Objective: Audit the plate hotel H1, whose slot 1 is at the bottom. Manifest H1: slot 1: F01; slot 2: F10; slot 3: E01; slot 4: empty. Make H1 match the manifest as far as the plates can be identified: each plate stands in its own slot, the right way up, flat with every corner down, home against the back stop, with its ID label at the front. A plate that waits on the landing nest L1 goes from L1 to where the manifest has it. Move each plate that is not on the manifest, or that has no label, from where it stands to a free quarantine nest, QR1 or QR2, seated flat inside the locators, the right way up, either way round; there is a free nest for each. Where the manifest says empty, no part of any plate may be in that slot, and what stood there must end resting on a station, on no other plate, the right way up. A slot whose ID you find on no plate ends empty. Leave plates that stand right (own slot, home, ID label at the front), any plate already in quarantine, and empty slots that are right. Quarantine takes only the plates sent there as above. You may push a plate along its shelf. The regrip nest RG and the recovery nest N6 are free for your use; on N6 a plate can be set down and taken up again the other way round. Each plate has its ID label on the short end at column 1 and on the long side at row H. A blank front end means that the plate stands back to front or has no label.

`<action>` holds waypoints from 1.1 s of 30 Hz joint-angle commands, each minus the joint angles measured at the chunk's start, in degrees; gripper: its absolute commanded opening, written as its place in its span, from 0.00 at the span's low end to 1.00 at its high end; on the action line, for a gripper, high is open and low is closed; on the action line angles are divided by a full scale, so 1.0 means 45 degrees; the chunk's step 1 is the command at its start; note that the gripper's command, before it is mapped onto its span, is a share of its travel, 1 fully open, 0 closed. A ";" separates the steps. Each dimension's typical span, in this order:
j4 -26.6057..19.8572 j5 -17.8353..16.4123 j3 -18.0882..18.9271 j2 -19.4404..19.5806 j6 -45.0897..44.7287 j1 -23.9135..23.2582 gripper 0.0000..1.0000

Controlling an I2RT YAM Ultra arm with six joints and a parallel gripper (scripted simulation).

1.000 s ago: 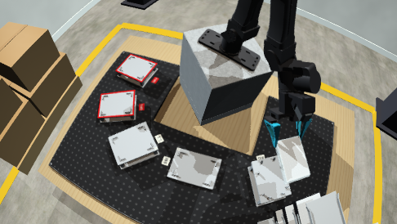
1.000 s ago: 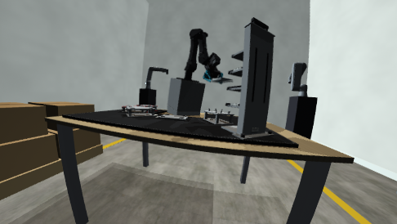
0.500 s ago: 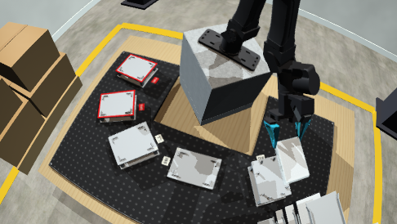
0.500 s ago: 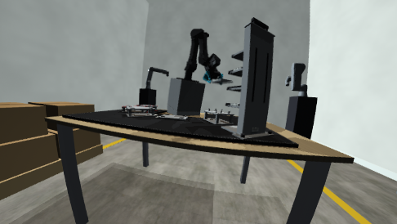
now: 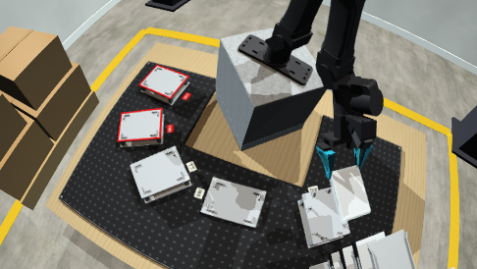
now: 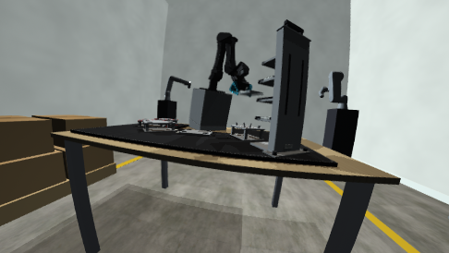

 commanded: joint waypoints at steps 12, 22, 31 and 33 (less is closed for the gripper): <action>0.0877 0.0006 -0.0011 0.0423 -0.0024 -0.0052 0.86; 0.1366 -0.0002 -0.0035 0.0888 -0.0031 -0.0063 0.86; 0.1707 -0.0008 -0.0045 0.1217 -0.0036 -0.0070 0.86; 0.1803 -0.0010 -0.0048 0.1311 -0.0037 -0.0072 0.86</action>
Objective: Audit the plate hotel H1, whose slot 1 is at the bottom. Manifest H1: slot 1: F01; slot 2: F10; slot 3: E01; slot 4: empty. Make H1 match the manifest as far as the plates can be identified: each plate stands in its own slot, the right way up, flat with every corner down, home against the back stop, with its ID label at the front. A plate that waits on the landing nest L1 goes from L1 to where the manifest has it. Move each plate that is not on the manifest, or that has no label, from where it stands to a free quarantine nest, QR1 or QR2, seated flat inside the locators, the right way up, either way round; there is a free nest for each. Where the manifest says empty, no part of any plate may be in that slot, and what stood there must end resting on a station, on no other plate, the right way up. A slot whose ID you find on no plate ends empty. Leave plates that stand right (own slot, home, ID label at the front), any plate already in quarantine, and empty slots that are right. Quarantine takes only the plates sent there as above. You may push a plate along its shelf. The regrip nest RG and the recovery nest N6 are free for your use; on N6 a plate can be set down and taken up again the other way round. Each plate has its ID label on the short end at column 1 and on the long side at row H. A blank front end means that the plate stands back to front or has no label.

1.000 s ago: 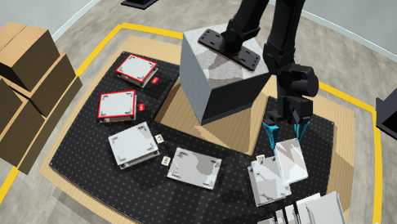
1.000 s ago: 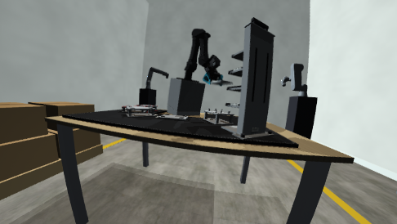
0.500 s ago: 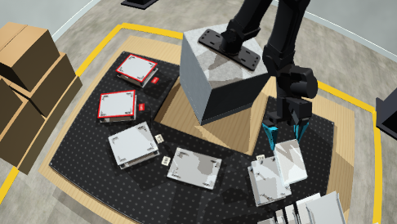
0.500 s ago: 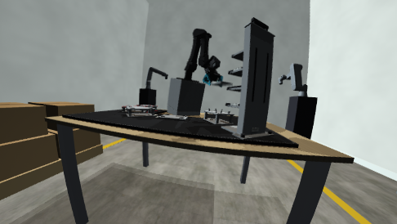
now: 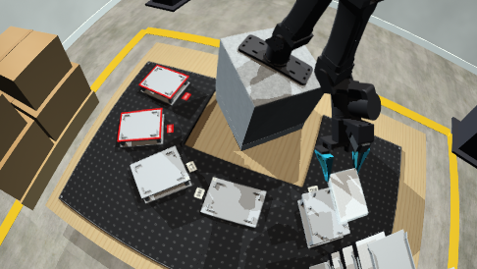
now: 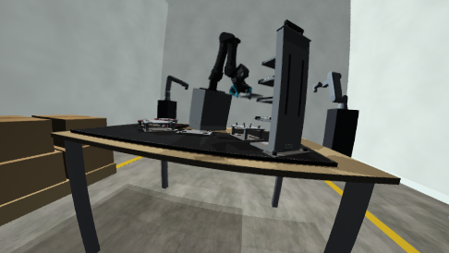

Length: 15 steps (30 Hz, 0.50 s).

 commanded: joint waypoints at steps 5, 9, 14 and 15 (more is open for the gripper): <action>0.0611 0.0010 0.0007 0.0202 -0.0021 -0.0038 0.86; 0.0707 0.0008 0.0006 0.0297 -0.0022 -0.0040 0.86; 0.0947 0.0004 0.0005 0.0535 -0.0026 -0.0046 0.86; 0.0994 0.0003 0.0005 0.0582 -0.0026 -0.0047 0.86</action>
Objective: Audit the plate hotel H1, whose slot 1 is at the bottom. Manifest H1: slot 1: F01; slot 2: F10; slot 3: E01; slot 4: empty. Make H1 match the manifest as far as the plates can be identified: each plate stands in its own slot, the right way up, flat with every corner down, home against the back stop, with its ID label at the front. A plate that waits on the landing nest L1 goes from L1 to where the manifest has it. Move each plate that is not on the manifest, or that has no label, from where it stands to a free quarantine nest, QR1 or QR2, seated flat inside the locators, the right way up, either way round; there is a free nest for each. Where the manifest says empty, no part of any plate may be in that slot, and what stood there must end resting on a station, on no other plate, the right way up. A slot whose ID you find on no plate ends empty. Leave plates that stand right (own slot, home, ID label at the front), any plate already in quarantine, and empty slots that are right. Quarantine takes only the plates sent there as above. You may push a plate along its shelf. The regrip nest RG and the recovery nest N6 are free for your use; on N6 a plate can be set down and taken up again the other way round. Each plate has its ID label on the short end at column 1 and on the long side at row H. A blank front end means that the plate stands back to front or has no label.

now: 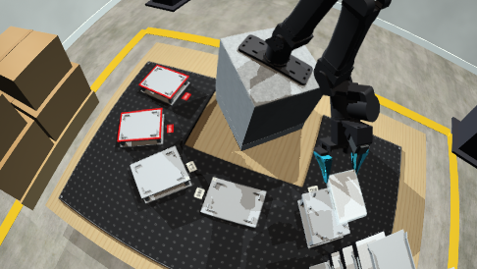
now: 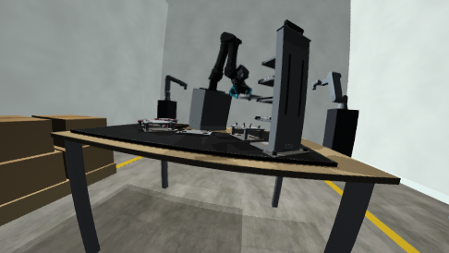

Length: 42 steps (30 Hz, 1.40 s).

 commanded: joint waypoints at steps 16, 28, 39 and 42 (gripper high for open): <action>0.1026 0.0001 0.0023 0.0635 -0.0026 -0.0022 0.86; 0.1486 -0.0007 0.0043 0.1114 -0.0032 -0.0033 0.86; 0.1980 -0.0016 0.0077 0.1641 -0.0040 -0.0044 0.86; 0.2113 -0.0018 0.0088 0.1784 -0.0042 -0.0047 0.86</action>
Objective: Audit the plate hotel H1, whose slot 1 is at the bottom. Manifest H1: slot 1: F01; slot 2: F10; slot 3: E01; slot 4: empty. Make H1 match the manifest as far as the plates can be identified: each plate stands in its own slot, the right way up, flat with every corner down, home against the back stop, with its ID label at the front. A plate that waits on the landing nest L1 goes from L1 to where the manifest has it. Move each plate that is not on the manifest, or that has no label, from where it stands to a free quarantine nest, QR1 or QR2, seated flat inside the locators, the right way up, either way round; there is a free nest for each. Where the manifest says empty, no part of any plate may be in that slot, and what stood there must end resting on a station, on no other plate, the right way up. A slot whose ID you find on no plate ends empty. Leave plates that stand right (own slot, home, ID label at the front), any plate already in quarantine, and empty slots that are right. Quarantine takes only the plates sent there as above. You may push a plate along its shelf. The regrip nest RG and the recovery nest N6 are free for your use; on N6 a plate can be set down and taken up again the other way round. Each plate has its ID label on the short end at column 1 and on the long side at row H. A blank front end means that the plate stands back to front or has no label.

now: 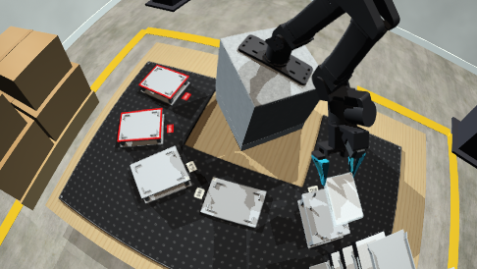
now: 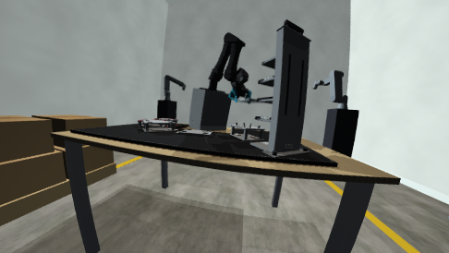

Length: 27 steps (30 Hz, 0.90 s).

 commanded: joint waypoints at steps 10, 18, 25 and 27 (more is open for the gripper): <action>0.0722 0.0004 0.0068 0.0344 -0.0022 -0.0016 0.86; 0.1063 -0.0002 0.0108 0.0723 -0.0027 -0.0024 0.86; 0.1272 -0.0006 0.0136 0.0959 -0.0031 -0.0029 0.86; 0.1354 -0.0008 0.0147 0.1053 -0.0032 -0.0031 0.86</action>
